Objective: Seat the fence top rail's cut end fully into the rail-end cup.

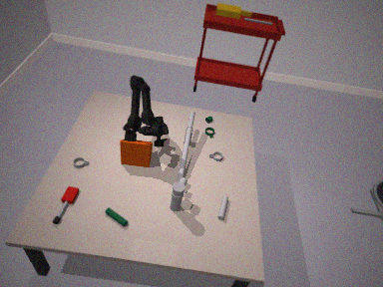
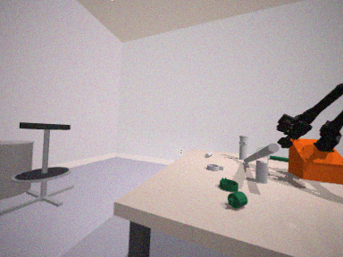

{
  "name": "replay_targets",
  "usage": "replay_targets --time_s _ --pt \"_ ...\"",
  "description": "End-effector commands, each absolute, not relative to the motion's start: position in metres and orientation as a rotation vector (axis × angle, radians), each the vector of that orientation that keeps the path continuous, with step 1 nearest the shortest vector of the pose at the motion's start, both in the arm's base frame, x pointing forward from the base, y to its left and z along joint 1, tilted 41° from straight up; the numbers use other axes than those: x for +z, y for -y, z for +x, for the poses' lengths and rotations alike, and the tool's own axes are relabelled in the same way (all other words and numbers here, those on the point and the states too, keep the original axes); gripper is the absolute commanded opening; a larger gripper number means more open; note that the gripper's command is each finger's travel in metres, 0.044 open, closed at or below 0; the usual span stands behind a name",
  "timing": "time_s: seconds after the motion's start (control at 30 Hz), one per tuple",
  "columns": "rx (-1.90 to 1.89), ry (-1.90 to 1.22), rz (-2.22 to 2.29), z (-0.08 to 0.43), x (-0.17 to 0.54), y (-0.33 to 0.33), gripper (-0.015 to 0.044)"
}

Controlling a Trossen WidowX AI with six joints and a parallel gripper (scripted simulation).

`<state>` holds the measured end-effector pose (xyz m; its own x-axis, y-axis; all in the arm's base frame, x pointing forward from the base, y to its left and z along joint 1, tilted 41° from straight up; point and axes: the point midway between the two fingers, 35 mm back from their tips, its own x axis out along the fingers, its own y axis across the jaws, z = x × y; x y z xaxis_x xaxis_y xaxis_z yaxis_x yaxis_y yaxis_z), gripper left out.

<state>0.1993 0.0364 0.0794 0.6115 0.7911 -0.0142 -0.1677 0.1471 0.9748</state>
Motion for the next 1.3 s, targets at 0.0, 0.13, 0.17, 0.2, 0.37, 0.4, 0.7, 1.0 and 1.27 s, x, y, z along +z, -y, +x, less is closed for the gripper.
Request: replay_targets --time_s 0.0,0.13,0.17,0.2,0.37,0.4,0.7,1.0,1.27 --pt "0.751 -0.63 1.242 0.201 0.079 -0.035 0.0426" --pt "0.624 -0.736 1.193 0.231 0.068 -0.009 0.044" --pt "0.589 -0.76 1.162 0.241 0.065 0.0 0.044" --pt "0.554 -0.783 1.13 0.25 0.062 0.009 0.044" --pt "0.385 -0.899 0.967 0.29 0.048 0.058 0.044" --pt "0.352 -0.922 0.934 0.297 0.046 0.068 0.044" --pt "0.173 -1.047 0.746 0.33 0.036 0.127 0.044" --pt "0.233 -1.028 0.626 0.332 0.027 0.136 0.044" --pt "0.501 -0.909 0.065 0.334 -0.017 0.182 0.044"
